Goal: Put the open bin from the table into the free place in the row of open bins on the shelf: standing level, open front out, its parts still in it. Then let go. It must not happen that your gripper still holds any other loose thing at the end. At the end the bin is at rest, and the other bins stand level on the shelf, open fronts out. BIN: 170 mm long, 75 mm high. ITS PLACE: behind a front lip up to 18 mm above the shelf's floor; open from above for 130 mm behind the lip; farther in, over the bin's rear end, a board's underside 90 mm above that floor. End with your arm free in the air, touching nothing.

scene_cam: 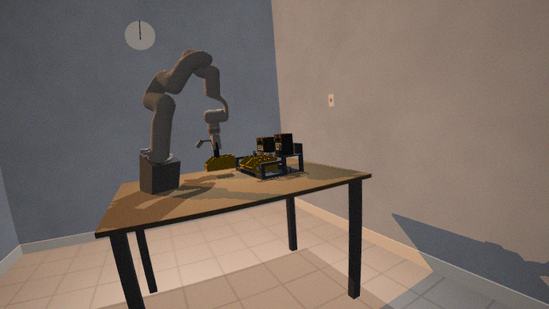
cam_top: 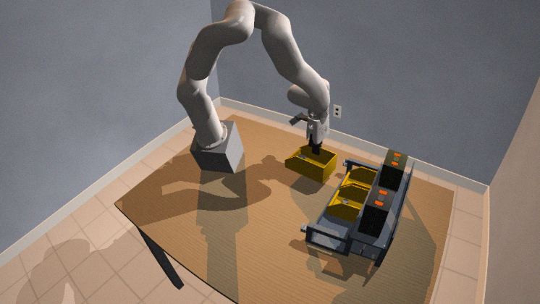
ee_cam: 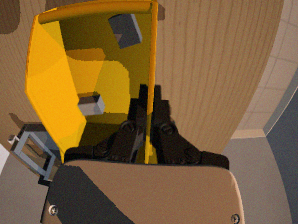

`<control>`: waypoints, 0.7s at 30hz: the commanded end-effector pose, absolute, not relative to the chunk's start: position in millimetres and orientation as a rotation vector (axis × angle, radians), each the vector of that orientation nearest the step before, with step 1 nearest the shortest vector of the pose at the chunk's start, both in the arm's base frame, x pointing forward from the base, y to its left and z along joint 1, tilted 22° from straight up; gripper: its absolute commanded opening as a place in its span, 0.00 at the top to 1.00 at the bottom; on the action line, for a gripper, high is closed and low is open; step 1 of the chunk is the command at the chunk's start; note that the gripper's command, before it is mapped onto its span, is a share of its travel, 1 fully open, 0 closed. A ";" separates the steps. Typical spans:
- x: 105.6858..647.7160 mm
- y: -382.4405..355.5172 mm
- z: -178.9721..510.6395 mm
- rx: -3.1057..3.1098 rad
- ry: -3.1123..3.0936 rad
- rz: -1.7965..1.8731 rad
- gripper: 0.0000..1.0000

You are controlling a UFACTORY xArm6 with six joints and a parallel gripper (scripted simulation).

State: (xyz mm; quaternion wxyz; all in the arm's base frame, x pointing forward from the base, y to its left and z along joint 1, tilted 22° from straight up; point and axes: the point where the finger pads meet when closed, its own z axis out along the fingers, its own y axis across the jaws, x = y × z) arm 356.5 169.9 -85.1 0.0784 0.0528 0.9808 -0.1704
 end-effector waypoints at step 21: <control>356.8 147.5 -76.3 -0.030 2.961 -0.523 1.00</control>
